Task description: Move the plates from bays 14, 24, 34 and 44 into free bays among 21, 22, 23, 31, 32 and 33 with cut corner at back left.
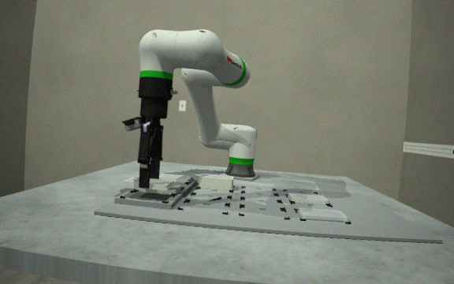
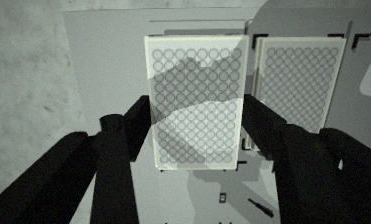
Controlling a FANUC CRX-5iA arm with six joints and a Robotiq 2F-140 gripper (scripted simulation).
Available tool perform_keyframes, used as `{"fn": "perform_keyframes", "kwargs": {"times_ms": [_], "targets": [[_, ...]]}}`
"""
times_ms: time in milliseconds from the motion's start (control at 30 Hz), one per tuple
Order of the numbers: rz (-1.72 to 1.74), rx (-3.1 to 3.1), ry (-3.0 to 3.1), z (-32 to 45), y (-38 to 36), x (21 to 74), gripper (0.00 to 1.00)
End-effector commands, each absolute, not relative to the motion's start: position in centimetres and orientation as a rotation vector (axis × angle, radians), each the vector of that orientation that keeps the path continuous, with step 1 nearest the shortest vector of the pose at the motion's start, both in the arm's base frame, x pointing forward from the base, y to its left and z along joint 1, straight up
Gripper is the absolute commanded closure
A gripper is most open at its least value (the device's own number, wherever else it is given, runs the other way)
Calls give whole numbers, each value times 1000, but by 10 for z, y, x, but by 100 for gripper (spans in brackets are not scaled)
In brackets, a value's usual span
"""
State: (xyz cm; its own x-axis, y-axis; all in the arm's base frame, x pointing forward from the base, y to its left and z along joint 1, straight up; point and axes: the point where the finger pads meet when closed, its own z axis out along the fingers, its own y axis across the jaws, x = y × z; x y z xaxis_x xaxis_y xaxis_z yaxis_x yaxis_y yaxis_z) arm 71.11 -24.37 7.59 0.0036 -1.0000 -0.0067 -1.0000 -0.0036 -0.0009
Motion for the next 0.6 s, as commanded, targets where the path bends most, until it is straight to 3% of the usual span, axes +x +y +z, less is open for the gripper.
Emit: {"fn": "perform_keyframes", "kwargs": {"times_ms": [0, 567], "targets": [[3, -2221, 2213, 81, -244, 712, 90], [3, -2221, 2213, 98, -244, 712, 90]]}}
